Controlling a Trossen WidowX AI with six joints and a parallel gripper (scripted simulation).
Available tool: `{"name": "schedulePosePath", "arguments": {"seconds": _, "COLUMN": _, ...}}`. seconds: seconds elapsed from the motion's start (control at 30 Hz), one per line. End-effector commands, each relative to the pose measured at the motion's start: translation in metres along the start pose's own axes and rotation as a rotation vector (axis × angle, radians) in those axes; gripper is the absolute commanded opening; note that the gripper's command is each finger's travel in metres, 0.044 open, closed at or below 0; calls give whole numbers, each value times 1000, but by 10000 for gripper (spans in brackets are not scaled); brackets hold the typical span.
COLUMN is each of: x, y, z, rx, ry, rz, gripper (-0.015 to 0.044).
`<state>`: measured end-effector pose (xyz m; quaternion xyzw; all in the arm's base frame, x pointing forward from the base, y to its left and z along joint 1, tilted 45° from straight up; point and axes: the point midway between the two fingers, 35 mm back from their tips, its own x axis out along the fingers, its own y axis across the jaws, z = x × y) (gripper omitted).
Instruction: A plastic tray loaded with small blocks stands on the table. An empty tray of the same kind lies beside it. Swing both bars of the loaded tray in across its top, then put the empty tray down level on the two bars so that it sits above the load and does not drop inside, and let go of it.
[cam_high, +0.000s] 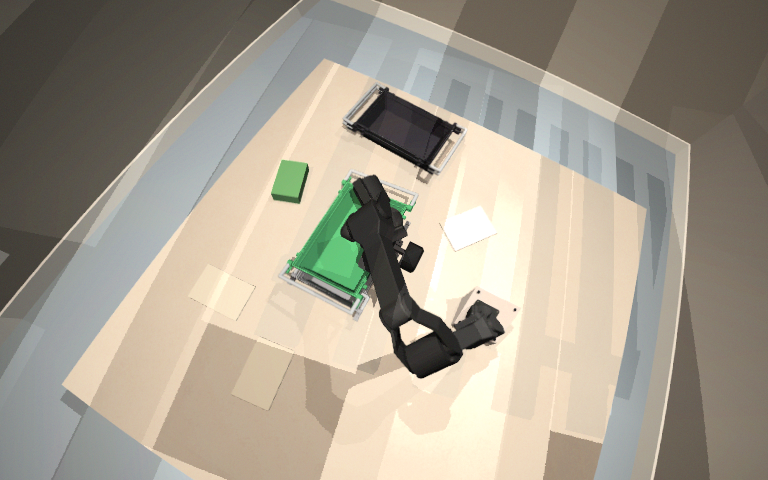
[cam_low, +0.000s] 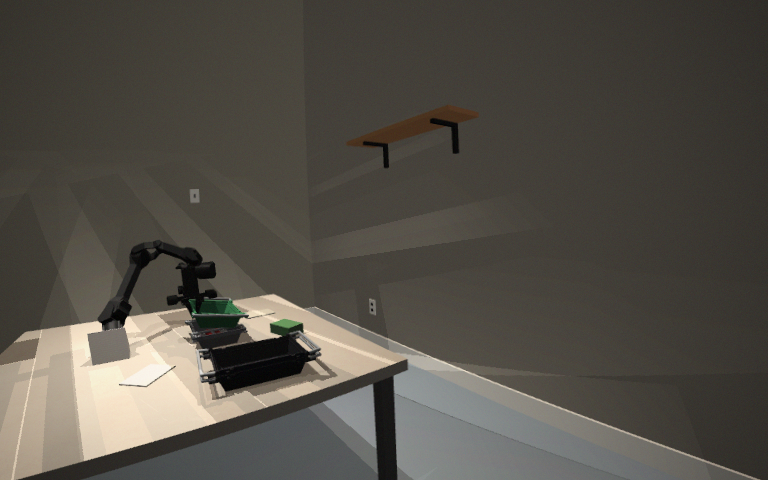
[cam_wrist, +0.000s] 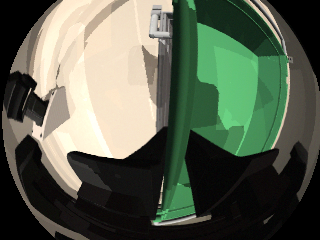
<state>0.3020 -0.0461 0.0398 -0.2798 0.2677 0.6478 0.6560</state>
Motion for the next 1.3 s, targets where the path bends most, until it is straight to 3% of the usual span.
{"name": "schedulePosePath", "arguments": {"seconds": 0.0, "x": 5, "y": 3, "z": 3, "rx": -3, "ry": -5, "rz": 20, "gripper": 0}}
{"name": "schedulePosePath", "arguments": {"seconds": 1.27, "x": 14, "y": 6, "z": 7, "rx": -3, "ry": -5, "rz": 20, "gripper": 0}}
